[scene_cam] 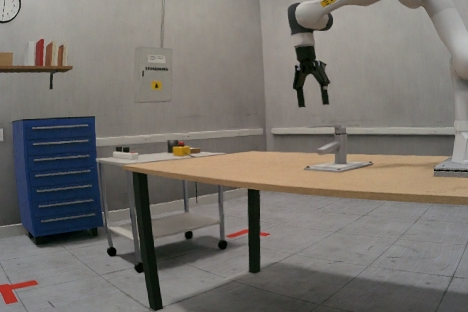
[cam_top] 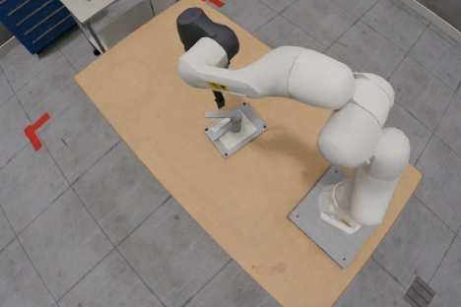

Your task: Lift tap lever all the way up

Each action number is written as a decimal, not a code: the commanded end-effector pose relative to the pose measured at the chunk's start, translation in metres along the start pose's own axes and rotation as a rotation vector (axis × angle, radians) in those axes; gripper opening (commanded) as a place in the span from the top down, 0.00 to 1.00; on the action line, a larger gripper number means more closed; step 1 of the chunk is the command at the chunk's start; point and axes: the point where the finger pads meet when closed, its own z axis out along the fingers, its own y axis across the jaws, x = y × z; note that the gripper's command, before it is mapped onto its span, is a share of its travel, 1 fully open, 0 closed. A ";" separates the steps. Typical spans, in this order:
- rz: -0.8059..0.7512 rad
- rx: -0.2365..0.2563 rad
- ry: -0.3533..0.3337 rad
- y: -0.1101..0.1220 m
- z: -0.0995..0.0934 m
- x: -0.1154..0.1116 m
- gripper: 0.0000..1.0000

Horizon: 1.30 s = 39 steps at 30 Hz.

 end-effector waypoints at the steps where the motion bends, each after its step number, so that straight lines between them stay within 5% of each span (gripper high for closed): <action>1: 0.165 0.021 -0.022 0.005 -0.004 -0.009 0.00; 20: 0.423 0.009 -0.100 0.048 -0.020 -0.036 0.00; 39: 0.426 0.009 -0.101 0.048 -0.020 -0.037 0.00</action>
